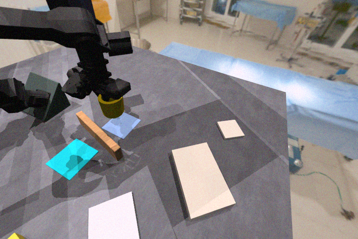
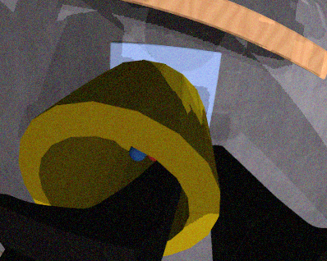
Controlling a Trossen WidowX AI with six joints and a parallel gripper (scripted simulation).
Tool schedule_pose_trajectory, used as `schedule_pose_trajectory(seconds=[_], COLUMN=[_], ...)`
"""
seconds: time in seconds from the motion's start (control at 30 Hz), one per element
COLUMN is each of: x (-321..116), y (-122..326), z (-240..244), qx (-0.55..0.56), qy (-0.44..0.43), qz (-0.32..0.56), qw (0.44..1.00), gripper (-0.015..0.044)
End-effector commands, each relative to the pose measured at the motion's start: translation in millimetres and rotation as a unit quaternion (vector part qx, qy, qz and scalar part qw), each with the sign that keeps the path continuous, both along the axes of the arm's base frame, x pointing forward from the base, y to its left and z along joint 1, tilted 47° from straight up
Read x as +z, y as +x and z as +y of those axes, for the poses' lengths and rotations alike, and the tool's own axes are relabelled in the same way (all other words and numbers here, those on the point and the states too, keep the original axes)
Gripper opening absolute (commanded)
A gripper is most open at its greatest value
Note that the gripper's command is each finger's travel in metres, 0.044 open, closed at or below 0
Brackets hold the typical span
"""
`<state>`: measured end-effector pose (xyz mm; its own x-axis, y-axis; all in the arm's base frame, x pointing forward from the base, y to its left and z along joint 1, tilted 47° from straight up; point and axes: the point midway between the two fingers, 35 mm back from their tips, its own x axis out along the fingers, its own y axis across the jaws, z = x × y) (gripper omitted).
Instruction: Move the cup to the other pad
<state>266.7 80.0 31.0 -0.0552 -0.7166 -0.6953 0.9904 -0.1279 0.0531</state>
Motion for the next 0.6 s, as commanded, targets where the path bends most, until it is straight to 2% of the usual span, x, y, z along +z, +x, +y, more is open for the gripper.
schedule_pose_trajectory(seconds=[0.0,0.57], x=[6,31], y=[-3,-15], z=[-6,-26], qx=[0.001,0.001], qy=[-0.002,-0.002], qz=[0.001,0.001], qw=[1.0,1.0], gripper=[0.0,0.0])
